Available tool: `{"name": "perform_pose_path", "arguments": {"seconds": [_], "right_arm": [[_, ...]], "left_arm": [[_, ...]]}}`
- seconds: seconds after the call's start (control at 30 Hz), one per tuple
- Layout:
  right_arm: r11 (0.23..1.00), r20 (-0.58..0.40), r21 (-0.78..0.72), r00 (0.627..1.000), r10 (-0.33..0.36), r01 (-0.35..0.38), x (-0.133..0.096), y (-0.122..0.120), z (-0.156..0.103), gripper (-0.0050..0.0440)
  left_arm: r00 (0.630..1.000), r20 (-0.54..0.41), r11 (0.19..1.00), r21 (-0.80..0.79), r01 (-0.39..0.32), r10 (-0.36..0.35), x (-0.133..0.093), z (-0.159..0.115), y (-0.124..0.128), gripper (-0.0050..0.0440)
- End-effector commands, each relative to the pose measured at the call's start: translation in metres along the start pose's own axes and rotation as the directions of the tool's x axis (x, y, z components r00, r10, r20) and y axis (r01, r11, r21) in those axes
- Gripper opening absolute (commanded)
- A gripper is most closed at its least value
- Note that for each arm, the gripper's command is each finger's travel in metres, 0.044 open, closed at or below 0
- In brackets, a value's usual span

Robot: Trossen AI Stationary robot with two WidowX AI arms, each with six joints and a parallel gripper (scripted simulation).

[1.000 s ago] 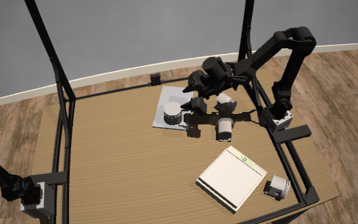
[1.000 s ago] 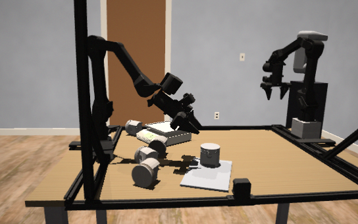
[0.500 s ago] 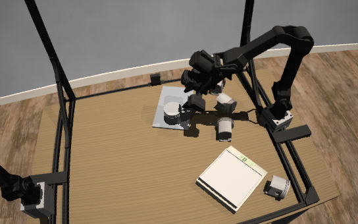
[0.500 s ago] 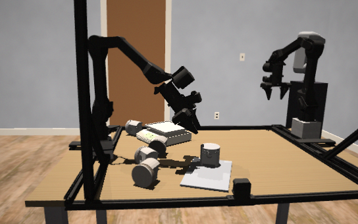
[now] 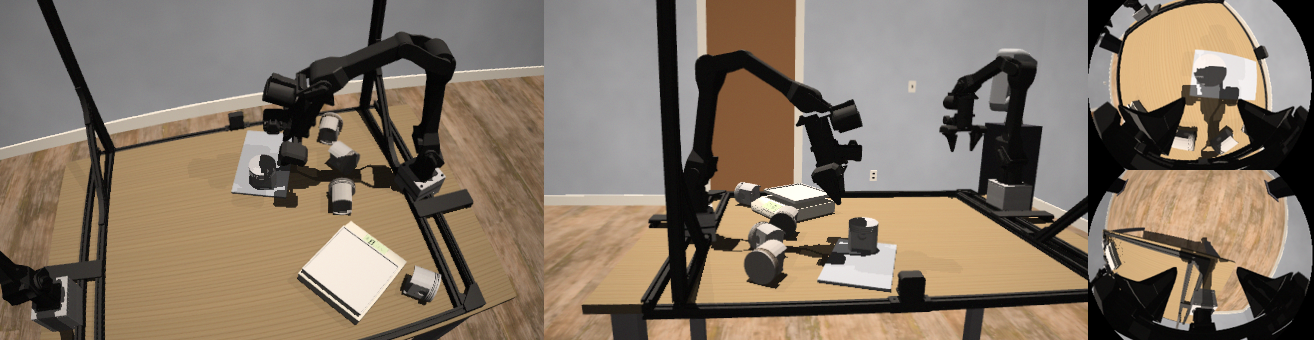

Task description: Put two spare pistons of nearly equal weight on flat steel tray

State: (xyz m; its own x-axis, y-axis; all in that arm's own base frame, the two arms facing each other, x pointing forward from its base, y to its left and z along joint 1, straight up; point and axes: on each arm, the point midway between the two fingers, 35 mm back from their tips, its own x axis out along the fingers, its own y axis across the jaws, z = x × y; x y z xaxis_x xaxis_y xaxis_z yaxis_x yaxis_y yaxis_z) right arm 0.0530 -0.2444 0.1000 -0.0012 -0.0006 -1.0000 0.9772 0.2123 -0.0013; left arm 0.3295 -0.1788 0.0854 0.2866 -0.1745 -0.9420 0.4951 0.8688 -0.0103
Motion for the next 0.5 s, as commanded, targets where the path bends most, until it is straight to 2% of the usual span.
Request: {"name": "perform_pose_path", "arguments": {"seconds": [0.0,0.13,0.2,0.37,0.47], "right_arm": [[1.0,0.0,0.0,1.0,0.001,-0.001,0.0,0.0002,-0.0001,0.044],[1.0,0.0,0.0,1.0,0.001,-0.001,0.0,0.0002,-0.0001,0.044],[1.0,0.0,0.0,1.0,0.001,-0.001,0.0,0.0002,-0.0001,0.044],[1.0,0.0,0.0,1.0,0.001,-0.001,0.0,0.0002,-0.0001,0.044],[1.0,0.0,0.0,1.0,0.001,-0.001,0.0,0.0002,-0.0001,0.044]], "left_arm": [[0.996,-0.093,1.0,-0.005,-0.007,0.007,0.0016,0.0014,0.0003,0.0378],[0.98,-0.198,1.0,-0.01,-0.011,0.009,0.0016,0.0014,0.0003,0.0378],[0.98,-0.198,1.0,-0.01,-0.011,0.009,0.0016,0.0014,0.0003,0.0378],[0.945,-0.327,1.0,-0.015,-0.016,0.01,0.0016,0.0014,0.0003,0.0378],[0.937,-0.35,1.0,-0.016,-0.019,0.012,0.003,0.0016,0.0006,0.0378]]}}
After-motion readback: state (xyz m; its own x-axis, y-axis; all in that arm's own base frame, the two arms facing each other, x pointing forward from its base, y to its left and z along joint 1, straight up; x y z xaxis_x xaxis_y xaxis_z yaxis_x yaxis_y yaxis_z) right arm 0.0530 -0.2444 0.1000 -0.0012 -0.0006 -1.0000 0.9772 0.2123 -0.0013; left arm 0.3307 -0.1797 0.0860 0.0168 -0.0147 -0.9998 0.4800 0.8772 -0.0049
